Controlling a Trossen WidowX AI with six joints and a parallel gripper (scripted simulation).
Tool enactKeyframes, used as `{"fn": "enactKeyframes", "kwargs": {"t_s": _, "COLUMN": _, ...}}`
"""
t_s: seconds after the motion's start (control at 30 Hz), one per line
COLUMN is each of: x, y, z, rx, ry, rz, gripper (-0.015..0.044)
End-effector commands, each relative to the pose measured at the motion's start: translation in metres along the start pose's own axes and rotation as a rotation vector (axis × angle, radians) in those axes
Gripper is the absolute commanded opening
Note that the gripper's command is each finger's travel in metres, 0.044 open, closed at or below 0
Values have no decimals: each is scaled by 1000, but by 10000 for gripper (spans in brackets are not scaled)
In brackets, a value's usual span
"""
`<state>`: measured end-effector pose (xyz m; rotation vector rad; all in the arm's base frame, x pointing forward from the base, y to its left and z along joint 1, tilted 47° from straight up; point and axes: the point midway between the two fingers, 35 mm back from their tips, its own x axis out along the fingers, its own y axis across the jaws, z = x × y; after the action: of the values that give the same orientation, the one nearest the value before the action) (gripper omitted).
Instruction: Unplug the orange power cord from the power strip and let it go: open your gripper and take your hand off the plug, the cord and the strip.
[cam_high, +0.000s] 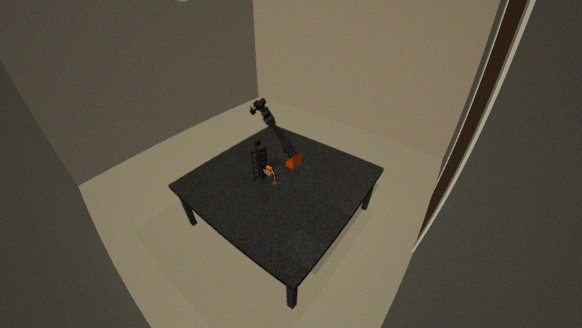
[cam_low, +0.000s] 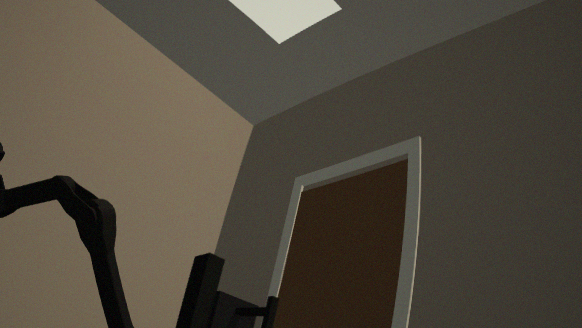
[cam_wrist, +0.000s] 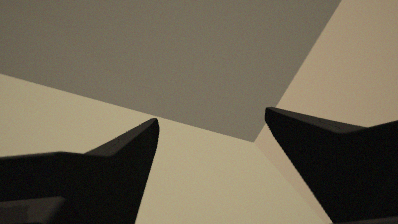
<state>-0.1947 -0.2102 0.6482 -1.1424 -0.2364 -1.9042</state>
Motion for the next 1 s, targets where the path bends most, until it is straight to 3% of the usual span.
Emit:
{"fn": "enactKeyframes", "kwargs": {"t_s": 0.0, "x": 0, "y": 0, "z": 0, "rx": 2, "ry": 1, "rz": 0, "gripper": 374}}
{"fn": "enactKeyframes", "kwargs": {"t_s": 0.27, "x": 10, "y": 34, "z": -25, "rx": 105, "ry": 55, "rz": 38, "gripper": 164}}
{"fn": "enactKeyframes", "kwargs": {"t_s": 0.97, "x": 15, "y": 200, "z": -77, "rx": 387, "ry": 282, "rz": 273, "gripper": 160}}
